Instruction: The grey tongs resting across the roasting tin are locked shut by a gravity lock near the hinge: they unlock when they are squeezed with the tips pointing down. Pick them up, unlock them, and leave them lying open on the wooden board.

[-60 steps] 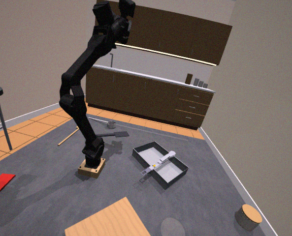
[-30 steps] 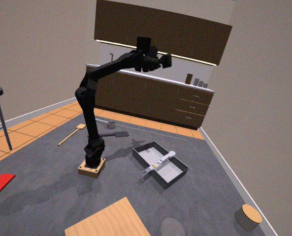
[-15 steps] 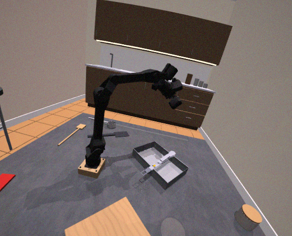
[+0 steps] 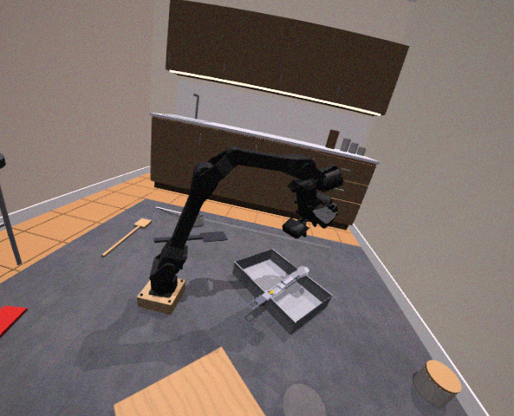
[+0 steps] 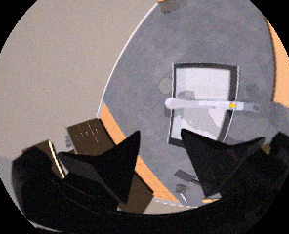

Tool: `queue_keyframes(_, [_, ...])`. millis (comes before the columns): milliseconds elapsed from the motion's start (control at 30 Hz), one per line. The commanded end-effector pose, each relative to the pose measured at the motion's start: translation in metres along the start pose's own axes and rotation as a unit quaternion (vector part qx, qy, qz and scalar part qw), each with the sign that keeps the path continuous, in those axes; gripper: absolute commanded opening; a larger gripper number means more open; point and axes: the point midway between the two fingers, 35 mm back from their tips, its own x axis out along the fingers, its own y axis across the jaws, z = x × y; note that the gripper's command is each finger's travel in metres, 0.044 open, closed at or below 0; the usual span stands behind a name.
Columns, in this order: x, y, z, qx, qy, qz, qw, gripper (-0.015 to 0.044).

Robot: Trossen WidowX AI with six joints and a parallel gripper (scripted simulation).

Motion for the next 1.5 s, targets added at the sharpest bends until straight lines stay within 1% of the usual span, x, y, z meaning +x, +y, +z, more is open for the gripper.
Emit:
queue_keyframes(0, [0.033,-0.061,0.026,0.251,0.031,-0.118,0.960,0.0260])
queue_keyframes(100, [0.043,-0.089,0.034,0.363,0.034,-0.173,0.915,0.0260])
queue_keyframes(200, [0.050,-0.117,0.040,0.469,0.032,-0.226,0.853,0.0260])
queue_keyframes(300, [0.054,-0.144,0.044,0.567,0.023,-0.279,0.774,0.0260])
queue_keyframes(400, [0.056,-0.170,0.047,0.657,0.008,-0.331,0.677,0.0260])
queue_keyframes(467, [0.057,-0.178,0.047,0.684,0.001,-0.348,0.641,0.0260])
queue_keyframes(1467, [0.064,-0.172,0.051,0.690,0.000,-0.342,0.638,0.0260])
